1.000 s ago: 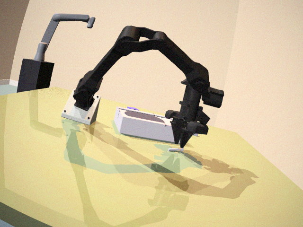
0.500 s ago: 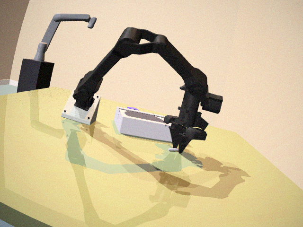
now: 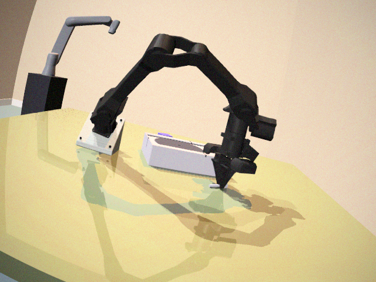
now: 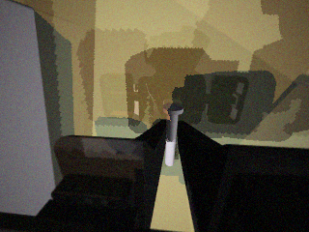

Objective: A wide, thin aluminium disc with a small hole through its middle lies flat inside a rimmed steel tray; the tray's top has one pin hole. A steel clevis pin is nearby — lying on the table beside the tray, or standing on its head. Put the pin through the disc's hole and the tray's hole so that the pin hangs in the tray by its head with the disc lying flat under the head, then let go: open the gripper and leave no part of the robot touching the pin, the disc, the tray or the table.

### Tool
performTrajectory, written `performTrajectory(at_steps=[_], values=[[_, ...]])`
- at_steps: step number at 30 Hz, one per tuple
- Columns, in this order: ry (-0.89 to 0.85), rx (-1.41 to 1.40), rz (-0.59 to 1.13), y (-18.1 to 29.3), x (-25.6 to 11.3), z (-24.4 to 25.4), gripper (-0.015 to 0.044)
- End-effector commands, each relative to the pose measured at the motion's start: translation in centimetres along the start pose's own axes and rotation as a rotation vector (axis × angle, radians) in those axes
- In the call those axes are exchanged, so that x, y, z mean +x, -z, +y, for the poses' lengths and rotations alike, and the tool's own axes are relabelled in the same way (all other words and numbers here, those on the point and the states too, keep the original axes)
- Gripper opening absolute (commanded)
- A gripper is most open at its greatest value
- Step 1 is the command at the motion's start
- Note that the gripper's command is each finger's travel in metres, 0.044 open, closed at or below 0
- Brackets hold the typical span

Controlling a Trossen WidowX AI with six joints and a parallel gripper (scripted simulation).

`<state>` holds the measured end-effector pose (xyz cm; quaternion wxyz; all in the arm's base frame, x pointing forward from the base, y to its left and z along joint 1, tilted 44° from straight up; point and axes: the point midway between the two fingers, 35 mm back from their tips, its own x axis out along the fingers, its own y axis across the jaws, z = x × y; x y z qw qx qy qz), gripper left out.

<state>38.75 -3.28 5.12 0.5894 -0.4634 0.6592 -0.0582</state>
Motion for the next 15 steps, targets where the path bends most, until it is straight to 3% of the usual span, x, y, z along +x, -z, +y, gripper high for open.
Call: performTrajectory(at_steps=[1,15], values=[[0.001,-0.004,0.005,0.1,0.2,0.0,0.0002],[-0.001,0.000,0.001,0.0,-1.6,0.0,0.0000]])
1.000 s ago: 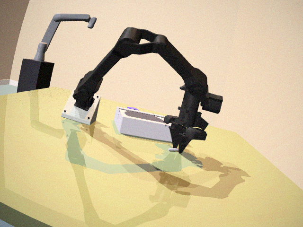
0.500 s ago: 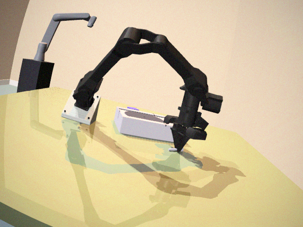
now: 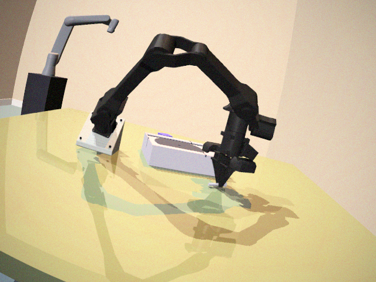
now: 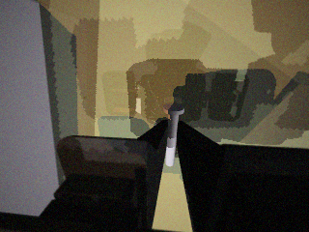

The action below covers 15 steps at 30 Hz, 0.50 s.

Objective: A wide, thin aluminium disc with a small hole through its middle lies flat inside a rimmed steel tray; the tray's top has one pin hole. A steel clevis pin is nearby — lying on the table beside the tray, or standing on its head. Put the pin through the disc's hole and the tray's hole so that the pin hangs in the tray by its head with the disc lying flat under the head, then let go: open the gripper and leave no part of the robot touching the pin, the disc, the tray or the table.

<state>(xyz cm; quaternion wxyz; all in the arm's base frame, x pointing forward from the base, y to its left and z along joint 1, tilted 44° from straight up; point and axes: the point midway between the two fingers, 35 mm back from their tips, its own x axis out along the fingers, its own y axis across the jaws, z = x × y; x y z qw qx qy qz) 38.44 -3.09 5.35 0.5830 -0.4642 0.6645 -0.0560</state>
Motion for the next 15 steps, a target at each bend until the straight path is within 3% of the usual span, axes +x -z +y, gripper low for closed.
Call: performTrajectory(at_steps=[1,15], values=[[0.005,0.010,-0.012,-0.2,-1.6,-0.1,0.0000],[0.003,0.010,-0.013,-0.2,-5.1,-0.1,0.0000]])
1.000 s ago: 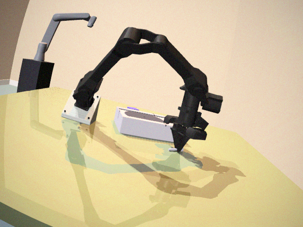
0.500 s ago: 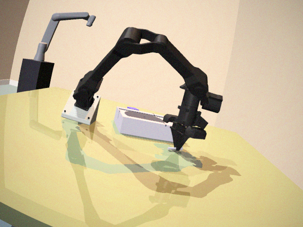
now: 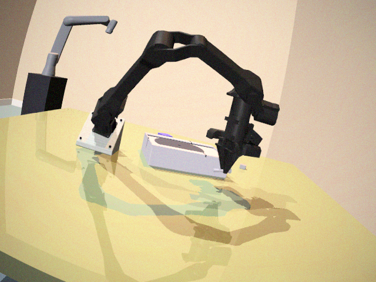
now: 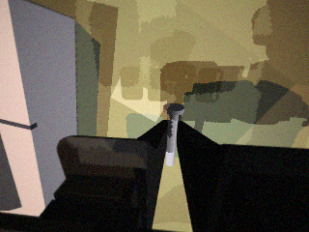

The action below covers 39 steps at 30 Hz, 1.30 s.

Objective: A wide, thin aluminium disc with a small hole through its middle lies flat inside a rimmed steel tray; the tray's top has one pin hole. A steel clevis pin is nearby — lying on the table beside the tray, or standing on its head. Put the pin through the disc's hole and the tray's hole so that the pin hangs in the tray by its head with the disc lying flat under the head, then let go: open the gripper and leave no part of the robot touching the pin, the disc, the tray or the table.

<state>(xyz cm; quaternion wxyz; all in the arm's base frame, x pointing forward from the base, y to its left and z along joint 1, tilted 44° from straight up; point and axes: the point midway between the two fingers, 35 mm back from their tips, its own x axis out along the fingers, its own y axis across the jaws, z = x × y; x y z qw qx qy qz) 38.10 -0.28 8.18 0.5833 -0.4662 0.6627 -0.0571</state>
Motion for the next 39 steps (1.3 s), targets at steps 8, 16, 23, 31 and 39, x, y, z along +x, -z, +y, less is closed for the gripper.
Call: performTrajectory(at_steps=[8,16,23,31,39], values=[[-0.003,0.011,-0.011,-0.1,-2.6,-0.1,0.0000],[0.001,-0.187,-0.006,-0.1,-2.2,0.0,0.0000],[0.001,-0.429,-0.006,-0.1,-2.4,0.1,0.0000],[0.001,-0.704,-0.007,-0.1,-2.5,0.2,0.0000],[0.002,-0.980,-0.007,-0.1,-2.7,0.3,0.0000]])
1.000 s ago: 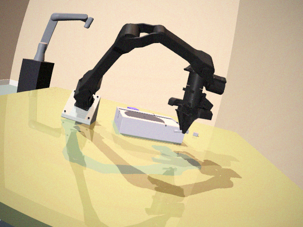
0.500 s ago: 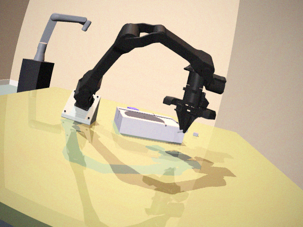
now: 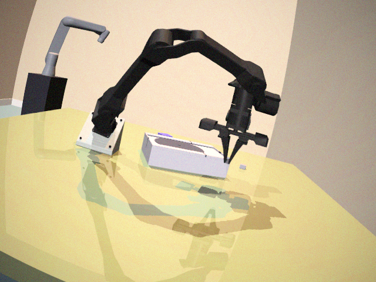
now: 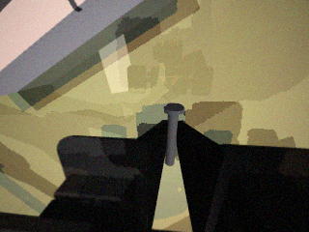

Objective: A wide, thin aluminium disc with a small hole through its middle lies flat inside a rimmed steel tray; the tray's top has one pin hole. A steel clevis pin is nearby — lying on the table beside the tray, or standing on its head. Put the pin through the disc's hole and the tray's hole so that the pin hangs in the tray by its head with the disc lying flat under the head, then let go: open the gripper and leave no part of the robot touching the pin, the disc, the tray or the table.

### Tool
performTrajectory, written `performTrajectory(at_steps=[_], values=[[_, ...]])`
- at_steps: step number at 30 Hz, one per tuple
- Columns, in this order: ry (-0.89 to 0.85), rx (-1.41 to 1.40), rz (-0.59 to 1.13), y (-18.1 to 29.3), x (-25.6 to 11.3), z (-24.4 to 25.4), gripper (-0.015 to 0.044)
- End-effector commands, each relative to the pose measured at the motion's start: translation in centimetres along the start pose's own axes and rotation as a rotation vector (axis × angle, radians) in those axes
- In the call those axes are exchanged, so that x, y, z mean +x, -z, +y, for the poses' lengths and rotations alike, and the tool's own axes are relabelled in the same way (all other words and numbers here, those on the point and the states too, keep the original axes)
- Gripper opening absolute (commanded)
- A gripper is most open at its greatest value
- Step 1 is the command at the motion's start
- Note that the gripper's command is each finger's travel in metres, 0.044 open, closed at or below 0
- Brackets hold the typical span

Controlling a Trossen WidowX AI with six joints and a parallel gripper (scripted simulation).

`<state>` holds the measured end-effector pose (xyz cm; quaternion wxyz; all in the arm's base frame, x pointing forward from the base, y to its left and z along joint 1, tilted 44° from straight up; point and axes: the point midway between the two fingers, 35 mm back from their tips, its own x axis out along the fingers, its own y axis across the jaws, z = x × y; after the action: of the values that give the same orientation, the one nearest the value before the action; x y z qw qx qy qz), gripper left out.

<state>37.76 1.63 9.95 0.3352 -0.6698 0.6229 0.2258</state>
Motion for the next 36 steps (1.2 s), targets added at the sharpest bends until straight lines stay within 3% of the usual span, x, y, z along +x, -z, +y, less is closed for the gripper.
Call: performTrajectory(at_steps=[1,36], values=[[-0.003,-0.142,-0.004,-0.1,-0.1,0.1,0.0000],[-0.002,-0.196,-0.003,0.0,4.0,0.0,0.0000]])
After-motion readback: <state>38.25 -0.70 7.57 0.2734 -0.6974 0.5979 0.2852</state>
